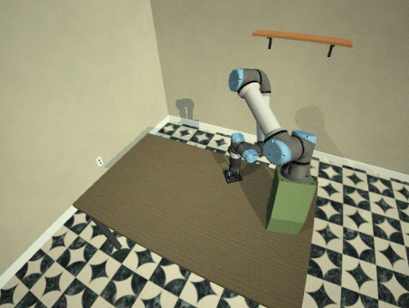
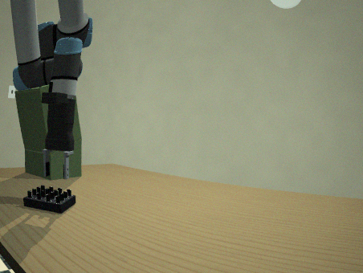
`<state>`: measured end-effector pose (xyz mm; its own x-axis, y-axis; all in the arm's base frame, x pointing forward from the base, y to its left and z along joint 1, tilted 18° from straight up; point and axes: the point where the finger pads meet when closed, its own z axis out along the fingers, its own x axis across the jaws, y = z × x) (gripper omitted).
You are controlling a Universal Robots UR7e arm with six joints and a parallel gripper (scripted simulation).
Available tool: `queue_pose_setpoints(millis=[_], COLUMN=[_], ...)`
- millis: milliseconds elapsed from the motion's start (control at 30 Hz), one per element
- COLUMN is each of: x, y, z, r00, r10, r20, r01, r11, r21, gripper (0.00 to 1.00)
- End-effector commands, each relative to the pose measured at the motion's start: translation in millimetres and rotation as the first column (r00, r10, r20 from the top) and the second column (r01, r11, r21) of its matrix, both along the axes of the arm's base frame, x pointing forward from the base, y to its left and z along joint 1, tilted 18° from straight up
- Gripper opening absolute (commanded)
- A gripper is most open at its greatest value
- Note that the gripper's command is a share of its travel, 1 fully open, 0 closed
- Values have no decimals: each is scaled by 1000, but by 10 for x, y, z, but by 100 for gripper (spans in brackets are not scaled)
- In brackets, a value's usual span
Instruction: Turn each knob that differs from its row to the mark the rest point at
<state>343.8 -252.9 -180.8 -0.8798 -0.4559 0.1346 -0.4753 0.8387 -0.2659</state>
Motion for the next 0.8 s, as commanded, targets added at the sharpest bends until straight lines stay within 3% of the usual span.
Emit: queue_pose_setpoints(millis=[0, 767], x=[-40, -161], y=[88, 309], z=[-22, -93], r00=[1000, 1000], r10=[1, 1], r20=[1, 1], r01=[-1, -1], r11=[1000, 1000], r21=[-1, -1], gripper=[100, 100])
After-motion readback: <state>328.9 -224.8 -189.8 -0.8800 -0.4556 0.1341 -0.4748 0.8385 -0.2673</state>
